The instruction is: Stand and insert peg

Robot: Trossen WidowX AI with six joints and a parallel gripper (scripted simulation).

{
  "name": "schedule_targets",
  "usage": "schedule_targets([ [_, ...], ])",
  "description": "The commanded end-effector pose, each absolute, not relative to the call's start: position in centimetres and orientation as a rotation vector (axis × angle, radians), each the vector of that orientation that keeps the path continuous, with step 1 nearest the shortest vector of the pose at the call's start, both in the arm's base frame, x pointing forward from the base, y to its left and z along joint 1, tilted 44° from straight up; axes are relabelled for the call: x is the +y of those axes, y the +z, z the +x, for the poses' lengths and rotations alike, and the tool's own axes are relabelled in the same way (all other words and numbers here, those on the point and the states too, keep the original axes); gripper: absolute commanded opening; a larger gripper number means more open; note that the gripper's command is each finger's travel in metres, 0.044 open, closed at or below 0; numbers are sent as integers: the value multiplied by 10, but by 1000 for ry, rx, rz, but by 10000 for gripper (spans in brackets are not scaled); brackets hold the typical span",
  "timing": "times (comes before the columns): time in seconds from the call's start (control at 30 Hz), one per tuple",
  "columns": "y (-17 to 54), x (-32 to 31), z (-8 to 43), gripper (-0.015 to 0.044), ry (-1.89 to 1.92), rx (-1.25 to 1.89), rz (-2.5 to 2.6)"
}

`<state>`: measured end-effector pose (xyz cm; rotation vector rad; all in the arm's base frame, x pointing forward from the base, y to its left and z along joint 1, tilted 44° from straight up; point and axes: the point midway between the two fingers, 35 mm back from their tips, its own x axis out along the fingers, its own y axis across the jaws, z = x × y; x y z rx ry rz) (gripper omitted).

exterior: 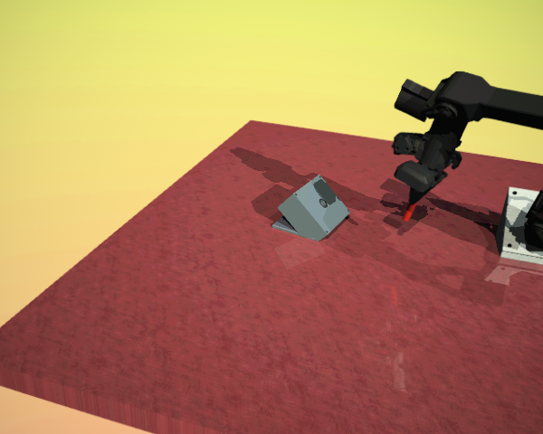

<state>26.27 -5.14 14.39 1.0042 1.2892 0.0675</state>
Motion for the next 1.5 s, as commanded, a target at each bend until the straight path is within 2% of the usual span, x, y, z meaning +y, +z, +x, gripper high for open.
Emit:
schedule_targets([
  [0.0,141,-55,266,0,44,1273,1011],
  [1.47,135,-95,317,0,-96,992,1081],
])
